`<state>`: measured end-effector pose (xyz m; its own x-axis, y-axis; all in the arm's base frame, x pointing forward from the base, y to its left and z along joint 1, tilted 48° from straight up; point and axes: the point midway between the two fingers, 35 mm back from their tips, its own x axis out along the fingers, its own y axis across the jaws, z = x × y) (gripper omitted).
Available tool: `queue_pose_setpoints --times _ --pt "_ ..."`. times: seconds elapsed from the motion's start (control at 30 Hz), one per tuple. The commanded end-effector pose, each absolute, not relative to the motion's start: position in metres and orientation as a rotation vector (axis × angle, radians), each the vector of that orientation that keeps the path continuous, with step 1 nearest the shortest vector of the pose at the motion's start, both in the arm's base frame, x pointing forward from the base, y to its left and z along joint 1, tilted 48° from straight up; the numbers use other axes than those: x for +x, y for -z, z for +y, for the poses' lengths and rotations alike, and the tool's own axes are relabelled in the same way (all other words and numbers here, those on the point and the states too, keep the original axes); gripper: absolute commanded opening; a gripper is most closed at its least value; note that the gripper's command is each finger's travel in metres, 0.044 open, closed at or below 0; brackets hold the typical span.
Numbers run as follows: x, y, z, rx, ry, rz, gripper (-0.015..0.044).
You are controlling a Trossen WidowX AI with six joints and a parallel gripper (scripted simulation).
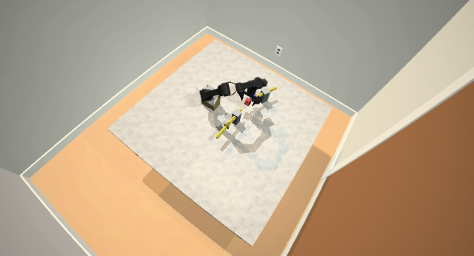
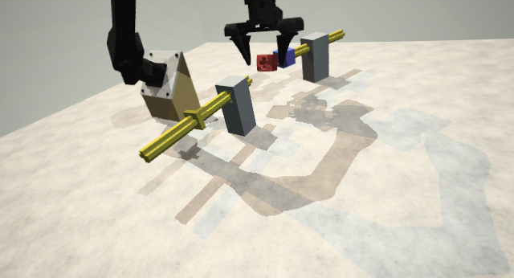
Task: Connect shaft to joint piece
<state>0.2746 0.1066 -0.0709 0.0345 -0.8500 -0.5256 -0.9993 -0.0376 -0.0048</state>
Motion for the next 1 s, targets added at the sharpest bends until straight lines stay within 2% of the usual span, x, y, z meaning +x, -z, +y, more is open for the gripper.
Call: queue_pose_setpoints --times 0.0,0.97 --pt "0.277 0.063 0.118 -1.851 -0.444 1.846 0.0440" --pt "0.274 -0.007 0.186 -1.035 0.284 1.613 0.0440"
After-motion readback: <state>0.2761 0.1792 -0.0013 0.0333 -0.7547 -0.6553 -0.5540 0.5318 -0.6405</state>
